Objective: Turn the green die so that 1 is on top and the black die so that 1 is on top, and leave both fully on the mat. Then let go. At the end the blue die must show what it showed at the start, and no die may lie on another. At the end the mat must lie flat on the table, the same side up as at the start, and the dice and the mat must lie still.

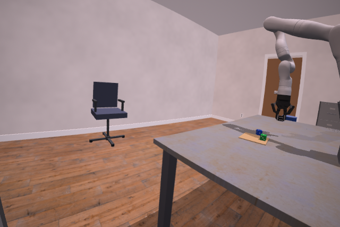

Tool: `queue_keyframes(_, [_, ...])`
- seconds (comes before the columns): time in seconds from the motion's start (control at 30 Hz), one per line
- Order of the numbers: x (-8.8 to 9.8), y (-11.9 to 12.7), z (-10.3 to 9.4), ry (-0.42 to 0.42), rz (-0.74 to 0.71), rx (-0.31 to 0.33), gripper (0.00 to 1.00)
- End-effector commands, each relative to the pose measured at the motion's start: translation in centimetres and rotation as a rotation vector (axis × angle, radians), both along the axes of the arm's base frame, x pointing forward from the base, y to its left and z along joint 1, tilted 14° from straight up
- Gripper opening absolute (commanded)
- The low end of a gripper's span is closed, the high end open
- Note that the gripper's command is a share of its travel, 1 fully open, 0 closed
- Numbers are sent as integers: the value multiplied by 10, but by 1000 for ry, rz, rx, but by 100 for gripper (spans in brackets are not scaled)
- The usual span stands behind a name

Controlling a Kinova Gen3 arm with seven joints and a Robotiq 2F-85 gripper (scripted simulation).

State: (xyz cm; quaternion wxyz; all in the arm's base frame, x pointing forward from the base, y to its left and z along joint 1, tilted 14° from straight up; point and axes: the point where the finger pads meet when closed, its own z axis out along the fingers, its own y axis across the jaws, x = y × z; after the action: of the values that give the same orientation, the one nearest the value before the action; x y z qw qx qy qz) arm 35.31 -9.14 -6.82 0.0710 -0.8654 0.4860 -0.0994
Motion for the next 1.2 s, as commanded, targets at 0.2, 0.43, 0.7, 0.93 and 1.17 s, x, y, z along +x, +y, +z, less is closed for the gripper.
queue_keyframes(0.2, [1,-1,0,-3,30,-10,26])
queue_keyframes(0.43, [3,-2,-2,-12,193,-58,26])
queue_keyframes(0.7, [6,-4,-5,-22,458,-134,26])
queue_keyframes(0.93, [10,-3,-8,-33,860,-241,26])
queue_keyframes(1.17, [12,0,-11,-41,1266,-338,26])
